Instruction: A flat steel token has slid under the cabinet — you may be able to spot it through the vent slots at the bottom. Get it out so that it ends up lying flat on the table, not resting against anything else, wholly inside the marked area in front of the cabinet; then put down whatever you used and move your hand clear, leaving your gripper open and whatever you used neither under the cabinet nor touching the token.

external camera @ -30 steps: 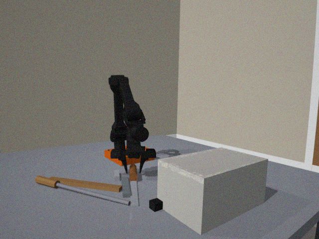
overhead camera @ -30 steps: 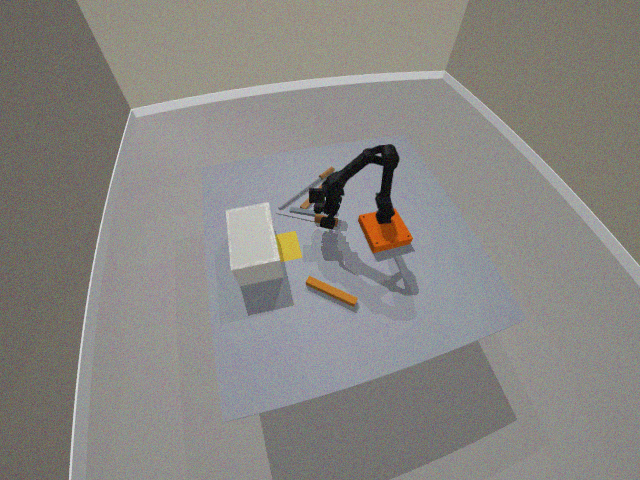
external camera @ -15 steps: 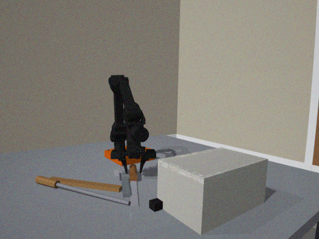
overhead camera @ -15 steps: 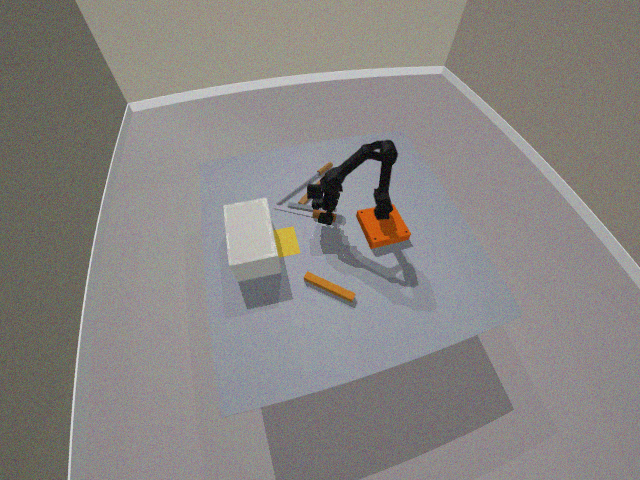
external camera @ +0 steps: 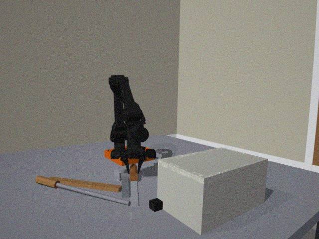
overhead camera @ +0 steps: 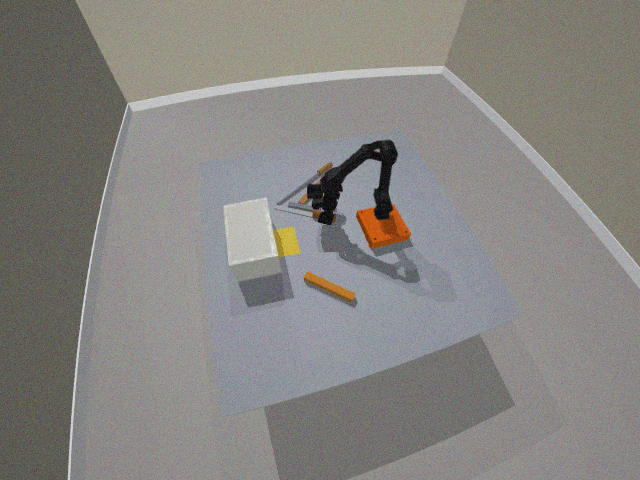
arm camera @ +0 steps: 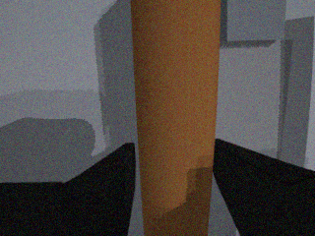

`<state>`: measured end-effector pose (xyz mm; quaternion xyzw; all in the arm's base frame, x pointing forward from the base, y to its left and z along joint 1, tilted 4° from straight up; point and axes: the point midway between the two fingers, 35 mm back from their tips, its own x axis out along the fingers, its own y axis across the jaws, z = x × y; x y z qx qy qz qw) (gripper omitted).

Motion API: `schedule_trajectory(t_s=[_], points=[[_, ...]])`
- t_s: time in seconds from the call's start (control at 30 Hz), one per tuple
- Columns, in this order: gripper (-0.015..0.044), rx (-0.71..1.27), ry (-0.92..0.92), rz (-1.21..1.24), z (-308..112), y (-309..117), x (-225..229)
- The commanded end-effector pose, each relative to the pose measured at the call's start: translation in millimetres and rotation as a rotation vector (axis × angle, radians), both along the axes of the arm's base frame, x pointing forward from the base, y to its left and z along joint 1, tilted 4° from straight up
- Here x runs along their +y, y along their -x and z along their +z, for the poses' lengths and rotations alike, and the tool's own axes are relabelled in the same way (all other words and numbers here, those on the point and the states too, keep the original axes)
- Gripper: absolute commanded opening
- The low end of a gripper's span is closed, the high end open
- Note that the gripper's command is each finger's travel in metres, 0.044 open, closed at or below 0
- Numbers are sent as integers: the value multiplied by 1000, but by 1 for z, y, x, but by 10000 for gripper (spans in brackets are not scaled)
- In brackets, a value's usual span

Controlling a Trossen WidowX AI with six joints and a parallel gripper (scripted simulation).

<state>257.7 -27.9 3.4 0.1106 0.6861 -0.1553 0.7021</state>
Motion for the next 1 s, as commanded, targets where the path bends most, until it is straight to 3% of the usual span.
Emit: schedule_trajectory(t_s=[0.0, 0.2, 0.33, 0.63, 0.87, 0.97], points=[[150, -1, -3, 0, 0, 0, 0], [110, -1, -3, 0, 0, 0, 0], [5, -1, -3, 0, 0, 0, 0], [0, 1, -2, 15, 0, 0, 0], [184, 0, -2, 3, 0, 0, 0], [200, 0, -2, 3, 0, 0, 0]])
